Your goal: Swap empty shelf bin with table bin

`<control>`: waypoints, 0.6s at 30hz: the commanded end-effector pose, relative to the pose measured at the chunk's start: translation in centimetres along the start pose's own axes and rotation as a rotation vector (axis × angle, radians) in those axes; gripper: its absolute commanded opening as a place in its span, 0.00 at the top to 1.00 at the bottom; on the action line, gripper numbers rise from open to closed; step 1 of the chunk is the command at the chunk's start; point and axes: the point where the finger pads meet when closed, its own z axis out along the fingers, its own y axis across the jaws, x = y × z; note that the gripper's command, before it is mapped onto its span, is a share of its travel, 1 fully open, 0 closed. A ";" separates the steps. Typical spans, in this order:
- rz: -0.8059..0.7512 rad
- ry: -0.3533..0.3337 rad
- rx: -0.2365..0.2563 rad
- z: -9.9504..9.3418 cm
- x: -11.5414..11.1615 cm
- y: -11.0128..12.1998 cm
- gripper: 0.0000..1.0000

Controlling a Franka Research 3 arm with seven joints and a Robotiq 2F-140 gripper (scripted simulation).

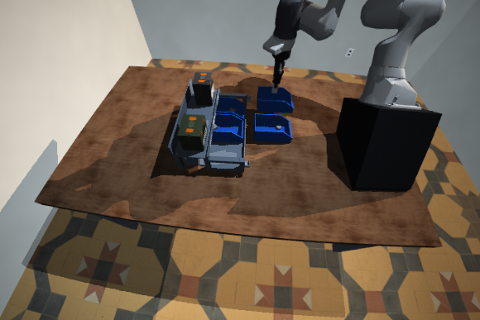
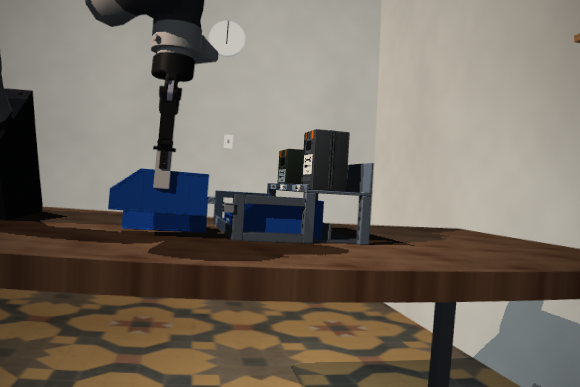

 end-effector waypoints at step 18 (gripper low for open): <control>-0.008 0.022 0.017 3.6 1.0 -0.7 1.00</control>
